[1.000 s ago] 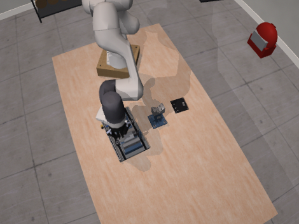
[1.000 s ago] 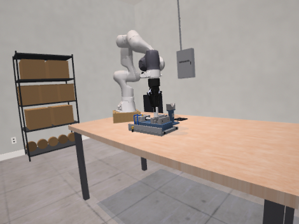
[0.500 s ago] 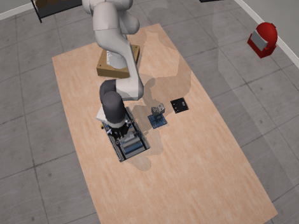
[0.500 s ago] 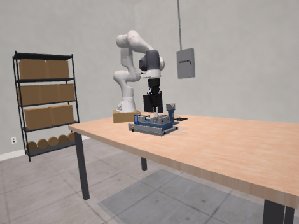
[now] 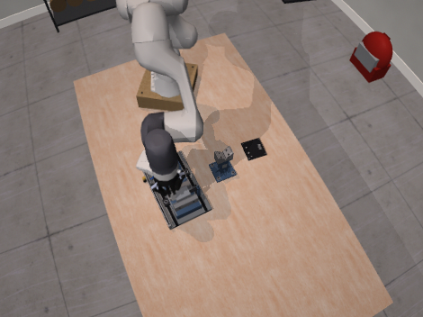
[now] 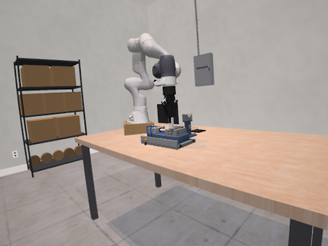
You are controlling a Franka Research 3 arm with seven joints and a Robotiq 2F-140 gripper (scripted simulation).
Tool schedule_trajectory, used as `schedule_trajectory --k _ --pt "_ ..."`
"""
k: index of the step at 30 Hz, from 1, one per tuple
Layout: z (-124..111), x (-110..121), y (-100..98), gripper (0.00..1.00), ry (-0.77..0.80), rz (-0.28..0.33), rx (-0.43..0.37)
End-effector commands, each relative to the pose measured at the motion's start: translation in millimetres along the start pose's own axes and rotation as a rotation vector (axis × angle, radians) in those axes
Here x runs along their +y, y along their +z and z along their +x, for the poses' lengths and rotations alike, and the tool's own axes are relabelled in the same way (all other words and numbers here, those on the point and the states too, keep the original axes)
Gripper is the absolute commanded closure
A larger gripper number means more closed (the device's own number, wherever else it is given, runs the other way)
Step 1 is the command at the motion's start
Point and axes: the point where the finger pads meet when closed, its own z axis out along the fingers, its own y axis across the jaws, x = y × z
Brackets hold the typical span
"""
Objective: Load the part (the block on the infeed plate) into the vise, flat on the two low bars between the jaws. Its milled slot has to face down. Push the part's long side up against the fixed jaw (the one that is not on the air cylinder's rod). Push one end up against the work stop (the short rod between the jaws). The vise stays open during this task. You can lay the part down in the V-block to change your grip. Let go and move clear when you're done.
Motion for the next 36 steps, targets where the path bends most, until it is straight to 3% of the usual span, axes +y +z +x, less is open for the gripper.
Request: schedule_trajectory --k 1,36 --pt "-0.8 2.0 -0.1 1.0 0.002 0.0 -0.002" --pt "-0.8 -7.3 -0.1 1.0 0.002 0.0 -0.002"
